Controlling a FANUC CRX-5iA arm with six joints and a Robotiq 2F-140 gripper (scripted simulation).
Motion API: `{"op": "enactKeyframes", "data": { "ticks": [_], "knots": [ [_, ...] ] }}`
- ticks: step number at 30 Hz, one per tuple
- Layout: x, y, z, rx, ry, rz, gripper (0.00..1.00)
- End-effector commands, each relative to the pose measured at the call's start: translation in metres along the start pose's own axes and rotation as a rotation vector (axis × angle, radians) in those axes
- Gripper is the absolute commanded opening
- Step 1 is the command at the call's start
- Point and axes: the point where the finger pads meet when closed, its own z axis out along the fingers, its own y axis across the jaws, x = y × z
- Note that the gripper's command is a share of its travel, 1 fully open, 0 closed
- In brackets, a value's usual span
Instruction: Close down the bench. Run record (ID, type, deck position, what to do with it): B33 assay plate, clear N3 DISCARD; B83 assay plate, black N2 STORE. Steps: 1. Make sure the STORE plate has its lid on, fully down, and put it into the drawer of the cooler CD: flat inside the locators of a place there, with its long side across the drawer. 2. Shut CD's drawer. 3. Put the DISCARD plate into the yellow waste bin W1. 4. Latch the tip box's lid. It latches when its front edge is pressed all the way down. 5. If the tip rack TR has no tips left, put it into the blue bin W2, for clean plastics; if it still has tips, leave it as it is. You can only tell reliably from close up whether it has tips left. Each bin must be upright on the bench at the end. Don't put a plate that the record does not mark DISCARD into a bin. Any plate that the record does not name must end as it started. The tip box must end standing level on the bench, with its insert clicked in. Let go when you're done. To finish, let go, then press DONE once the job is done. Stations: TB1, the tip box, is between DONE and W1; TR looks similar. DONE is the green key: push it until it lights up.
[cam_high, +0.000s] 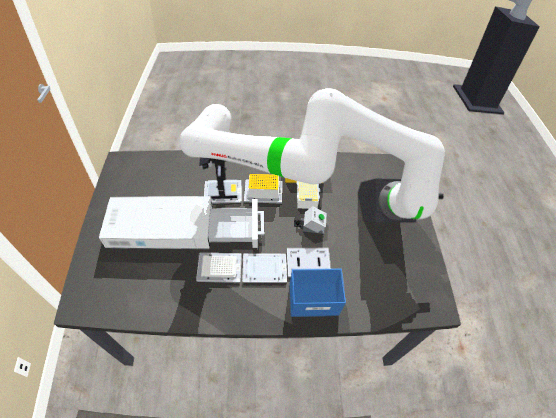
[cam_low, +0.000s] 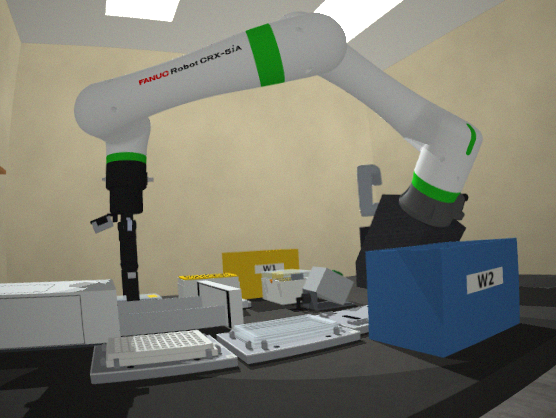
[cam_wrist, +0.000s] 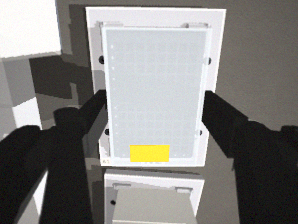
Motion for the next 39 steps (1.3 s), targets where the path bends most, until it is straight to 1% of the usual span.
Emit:
{"op": "enactKeyframes", "data": {
  "ticks": [1,19,39],
  "knots": [
    [0.0006,0.0003,-0.0013,-0.001,0.002,0.0,0.1],
    [0.0006,0.0003,-0.0013,-0.001,0.002,0.0,0.1],
    [0.0006,0.0003,0.0047,-0.001,0.002,0.0,0.1]
  ]
}}
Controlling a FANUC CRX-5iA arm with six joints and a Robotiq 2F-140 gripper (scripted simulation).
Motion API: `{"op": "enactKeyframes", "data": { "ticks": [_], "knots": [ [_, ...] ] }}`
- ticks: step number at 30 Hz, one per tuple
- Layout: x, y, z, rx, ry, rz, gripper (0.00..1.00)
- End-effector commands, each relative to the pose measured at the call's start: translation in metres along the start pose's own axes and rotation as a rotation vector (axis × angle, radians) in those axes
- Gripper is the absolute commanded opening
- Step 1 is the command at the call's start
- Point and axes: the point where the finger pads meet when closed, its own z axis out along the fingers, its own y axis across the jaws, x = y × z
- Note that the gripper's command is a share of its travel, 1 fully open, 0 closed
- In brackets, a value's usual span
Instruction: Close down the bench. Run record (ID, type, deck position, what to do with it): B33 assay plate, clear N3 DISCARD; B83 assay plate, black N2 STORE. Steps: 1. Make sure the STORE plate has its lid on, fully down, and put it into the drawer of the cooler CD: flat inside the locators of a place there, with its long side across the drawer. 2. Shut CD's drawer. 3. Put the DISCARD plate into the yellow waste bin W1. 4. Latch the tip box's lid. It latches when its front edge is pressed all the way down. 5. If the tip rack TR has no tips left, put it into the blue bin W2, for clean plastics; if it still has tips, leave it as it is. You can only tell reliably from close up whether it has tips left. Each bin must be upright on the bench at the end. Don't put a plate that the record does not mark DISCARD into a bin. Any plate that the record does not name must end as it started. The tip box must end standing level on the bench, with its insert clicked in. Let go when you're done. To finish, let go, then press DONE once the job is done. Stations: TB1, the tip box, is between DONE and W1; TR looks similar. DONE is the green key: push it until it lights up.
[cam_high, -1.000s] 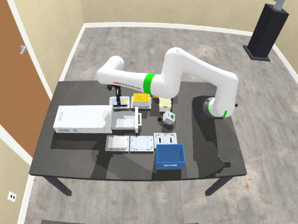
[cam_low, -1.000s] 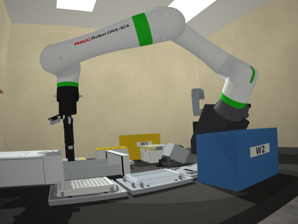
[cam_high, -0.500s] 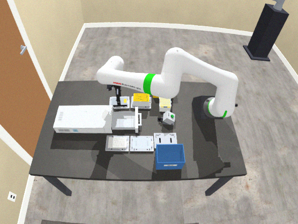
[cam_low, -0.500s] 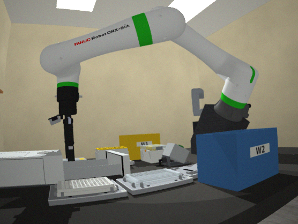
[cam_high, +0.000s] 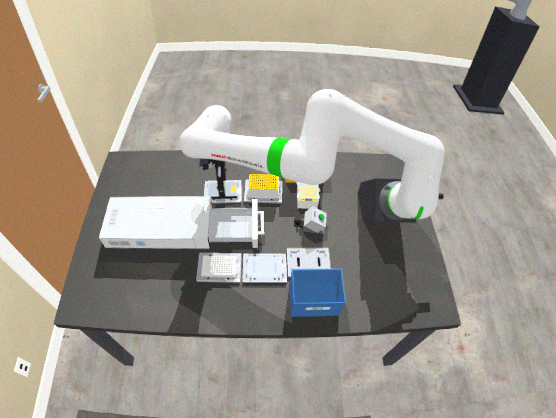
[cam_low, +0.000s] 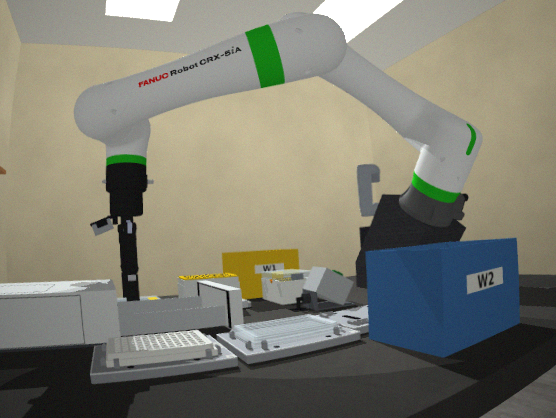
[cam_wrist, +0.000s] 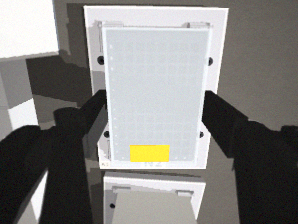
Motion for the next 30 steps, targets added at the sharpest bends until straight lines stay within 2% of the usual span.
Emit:
{"op": "enactKeyframes", "data": {
  "ticks": [1,12,13,30],
  "knots": [
    [0.0006,0.0003,0.0,-0.001,0.002,0.0,0.1],
    [0.0006,0.0003,0.0006,-0.001,0.002,0.0,0.1],
    [0.0006,0.0003,0.0006,-0.001,0.002,0.0,0.7],
    [0.0006,0.0003,0.0006,-0.001,0.002,0.0,0.7]
  ]
}}
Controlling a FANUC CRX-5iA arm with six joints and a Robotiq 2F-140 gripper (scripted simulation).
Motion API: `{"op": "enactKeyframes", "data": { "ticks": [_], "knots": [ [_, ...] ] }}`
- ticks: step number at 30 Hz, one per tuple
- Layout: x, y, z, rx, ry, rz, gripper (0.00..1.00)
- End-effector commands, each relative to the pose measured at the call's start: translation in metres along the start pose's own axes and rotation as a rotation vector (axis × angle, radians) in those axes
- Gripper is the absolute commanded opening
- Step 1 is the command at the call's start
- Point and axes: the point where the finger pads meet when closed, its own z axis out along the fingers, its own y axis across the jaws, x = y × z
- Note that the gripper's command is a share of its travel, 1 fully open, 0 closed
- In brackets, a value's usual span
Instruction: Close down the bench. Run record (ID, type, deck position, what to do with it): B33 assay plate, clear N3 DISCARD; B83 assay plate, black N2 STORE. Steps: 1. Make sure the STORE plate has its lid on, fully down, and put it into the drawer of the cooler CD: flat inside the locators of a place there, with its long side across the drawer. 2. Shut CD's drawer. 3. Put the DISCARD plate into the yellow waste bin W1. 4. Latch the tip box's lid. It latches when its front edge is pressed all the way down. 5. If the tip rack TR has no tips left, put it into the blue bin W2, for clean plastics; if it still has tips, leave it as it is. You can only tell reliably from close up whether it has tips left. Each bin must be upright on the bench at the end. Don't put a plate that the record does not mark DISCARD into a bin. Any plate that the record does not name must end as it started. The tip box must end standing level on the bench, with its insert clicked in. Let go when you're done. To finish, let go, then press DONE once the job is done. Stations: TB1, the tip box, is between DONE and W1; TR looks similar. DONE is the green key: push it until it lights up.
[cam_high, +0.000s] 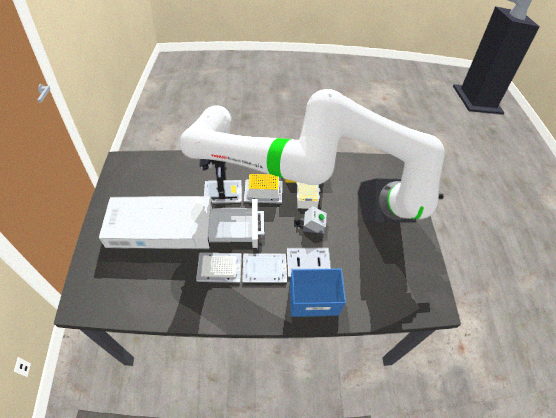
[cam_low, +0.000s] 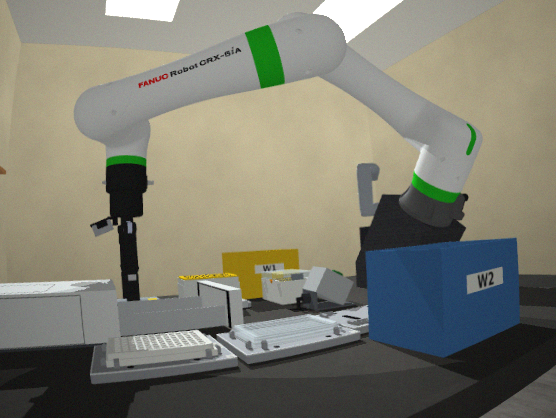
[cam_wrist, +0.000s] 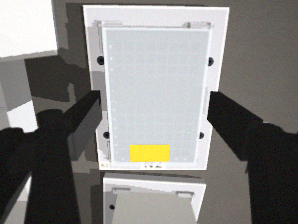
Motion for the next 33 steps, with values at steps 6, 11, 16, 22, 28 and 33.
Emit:
{"op": "enactKeyframes", "data": {
  "ticks": [6,11,16,22,28,33],
  "knots": [
    [0.001,0.0,-0.001,-0.001,0.002,0.0,0.7],
    [0.001,0.0,-0.003,-0.001,0.002,0.0,0.7],
    [0.001,0.0,-0.008,-0.001,0.002,0.0,0.7],
    [0.001,0.0,-0.016,-0.001,0.002,0.0,0.7],
    [0.001,0.0,-0.023,-0.001,0.002,0.0,0.7],
    [0.001,0.0,-0.028,-0.001,0.002,0.0,0.7]
  ]
}}
